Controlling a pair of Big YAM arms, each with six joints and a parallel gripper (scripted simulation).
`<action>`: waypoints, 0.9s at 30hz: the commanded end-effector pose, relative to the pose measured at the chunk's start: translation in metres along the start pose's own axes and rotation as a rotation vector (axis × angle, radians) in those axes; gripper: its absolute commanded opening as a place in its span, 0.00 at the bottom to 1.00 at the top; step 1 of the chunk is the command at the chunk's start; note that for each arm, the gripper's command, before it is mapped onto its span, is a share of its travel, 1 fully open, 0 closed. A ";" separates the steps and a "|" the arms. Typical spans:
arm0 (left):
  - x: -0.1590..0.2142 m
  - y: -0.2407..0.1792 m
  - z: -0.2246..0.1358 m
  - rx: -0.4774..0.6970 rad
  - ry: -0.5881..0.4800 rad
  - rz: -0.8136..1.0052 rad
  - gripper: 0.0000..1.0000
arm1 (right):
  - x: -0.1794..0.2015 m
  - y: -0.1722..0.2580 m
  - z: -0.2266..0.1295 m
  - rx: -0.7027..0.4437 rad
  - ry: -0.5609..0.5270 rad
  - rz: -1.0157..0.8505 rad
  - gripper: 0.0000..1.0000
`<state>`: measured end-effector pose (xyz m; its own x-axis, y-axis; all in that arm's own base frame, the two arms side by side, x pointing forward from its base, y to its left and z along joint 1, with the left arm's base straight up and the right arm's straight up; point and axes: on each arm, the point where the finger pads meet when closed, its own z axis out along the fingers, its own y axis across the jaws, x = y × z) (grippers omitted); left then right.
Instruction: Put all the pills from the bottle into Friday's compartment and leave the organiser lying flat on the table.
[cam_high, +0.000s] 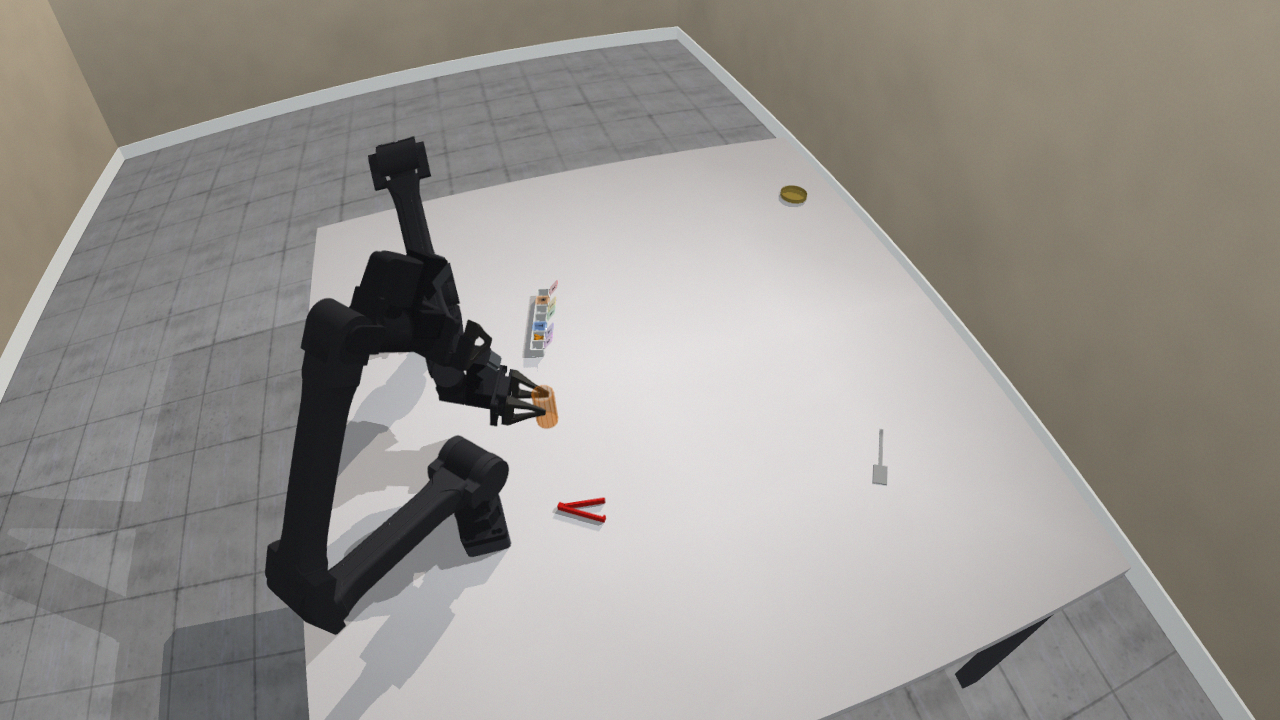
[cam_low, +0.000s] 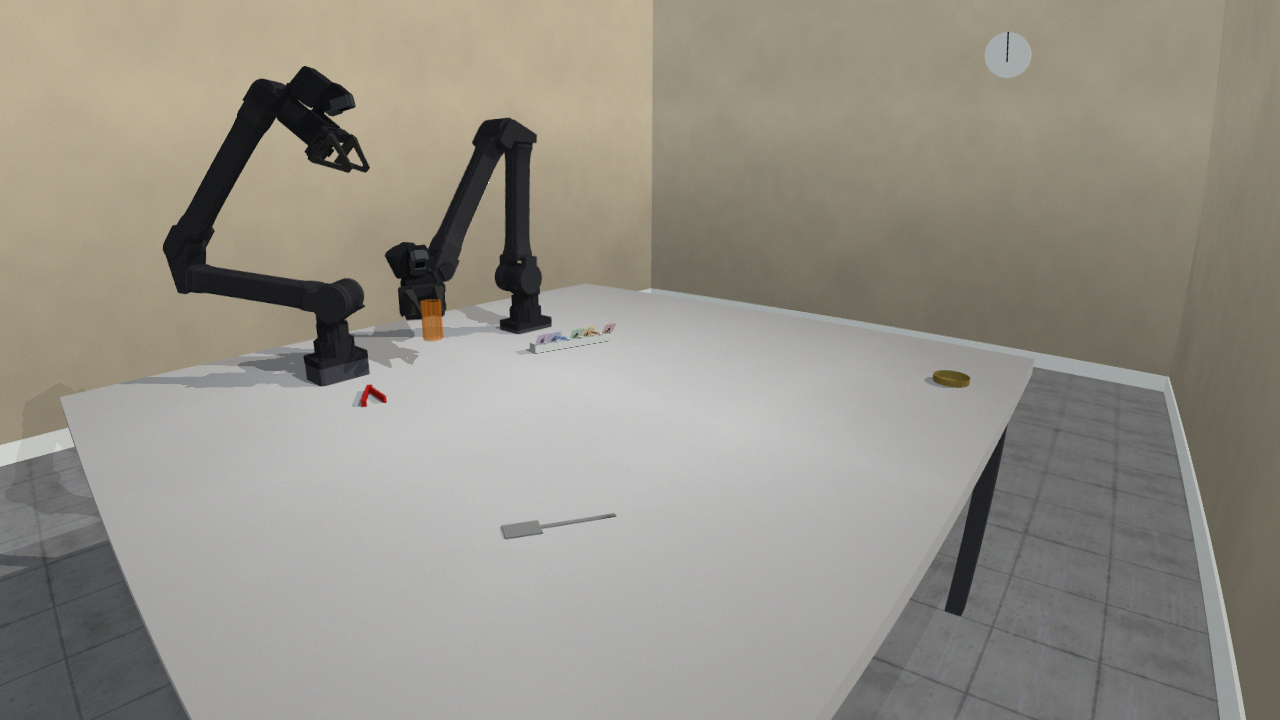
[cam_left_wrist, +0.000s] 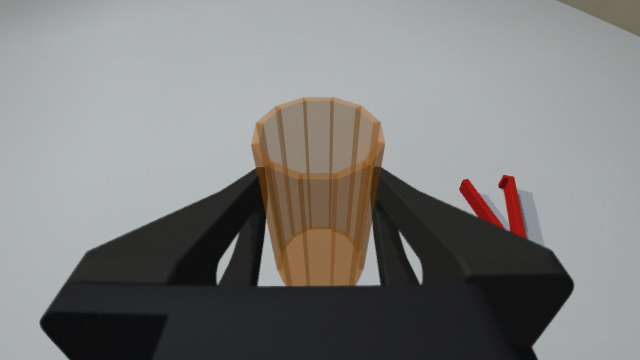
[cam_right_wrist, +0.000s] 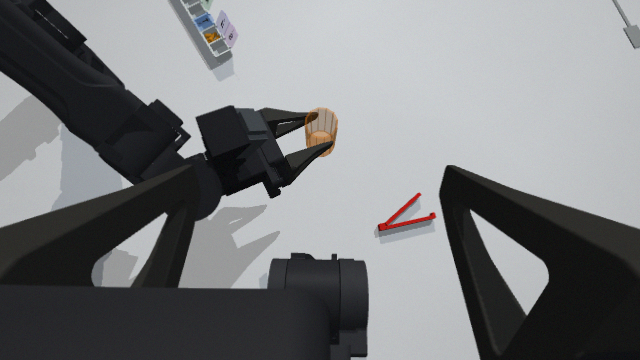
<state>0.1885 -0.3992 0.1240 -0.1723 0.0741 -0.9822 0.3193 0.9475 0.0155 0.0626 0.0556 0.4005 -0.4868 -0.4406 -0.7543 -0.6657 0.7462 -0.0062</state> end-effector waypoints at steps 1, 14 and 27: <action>0.038 0.003 0.007 -0.007 -0.002 0.018 0.36 | -0.014 -0.001 -0.018 0.003 -0.051 0.008 1.00; 0.070 -0.004 0.016 -0.004 -0.009 0.002 0.36 | -0.014 -0.001 -0.018 0.003 -0.051 0.008 1.00; 0.075 -0.007 0.018 0.000 -0.012 -0.005 0.36 | -0.014 -0.001 -0.018 0.003 -0.051 0.008 1.00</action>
<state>0.1885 -0.3927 0.0438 -0.1724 0.0858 -0.9813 0.3137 0.9491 0.0278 0.0626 0.0555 0.4005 -0.4872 -0.4401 -0.7543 -0.6653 0.7465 -0.0058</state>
